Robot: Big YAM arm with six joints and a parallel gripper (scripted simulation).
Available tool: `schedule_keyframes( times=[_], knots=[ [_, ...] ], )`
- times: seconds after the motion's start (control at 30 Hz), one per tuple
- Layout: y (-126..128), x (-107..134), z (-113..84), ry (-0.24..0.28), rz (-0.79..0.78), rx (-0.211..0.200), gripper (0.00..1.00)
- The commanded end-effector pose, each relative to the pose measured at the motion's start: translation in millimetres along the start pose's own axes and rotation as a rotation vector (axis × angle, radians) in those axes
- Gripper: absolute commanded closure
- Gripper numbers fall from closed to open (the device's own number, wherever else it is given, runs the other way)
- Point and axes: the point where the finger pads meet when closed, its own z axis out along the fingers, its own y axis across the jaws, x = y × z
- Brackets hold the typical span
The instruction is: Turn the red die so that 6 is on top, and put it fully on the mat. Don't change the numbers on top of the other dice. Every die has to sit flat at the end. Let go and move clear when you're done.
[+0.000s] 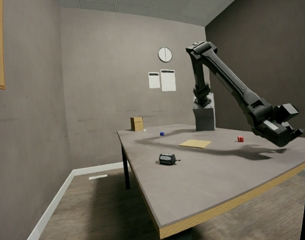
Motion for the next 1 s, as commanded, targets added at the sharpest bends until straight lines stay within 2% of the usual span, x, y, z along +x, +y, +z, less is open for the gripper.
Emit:
schedule_keyframes(
  times=[0.0,0.53,0.57,0.67,0.73,0.8,0.87,0.97],
  knots=[
    [1.6,-4.8,0.0,-0.002,-0.009,-0.001,0.0],
    [1.6,-4.8,0.0,-0.002,-0.009,-0.001,0.0],
    [7.7,-30.9,1.8,-0.011,-0.061,-0.004,0.0],
    [12.9,-18.5,5.4,0.009,-0.039,-0.003,0.0],
    [15.0,-15.9,7.6,0.036,-0.041,0.013,0.0],
    [20.0,-10.4,10.7,0.085,-0.045,0.036,0.0],
    [27.1,-2.2,14.1,0.156,-0.051,0.07,0.0],
    [41.2,15.0,17.0,0.298,-0.066,0.147,0.0]
  ],
)
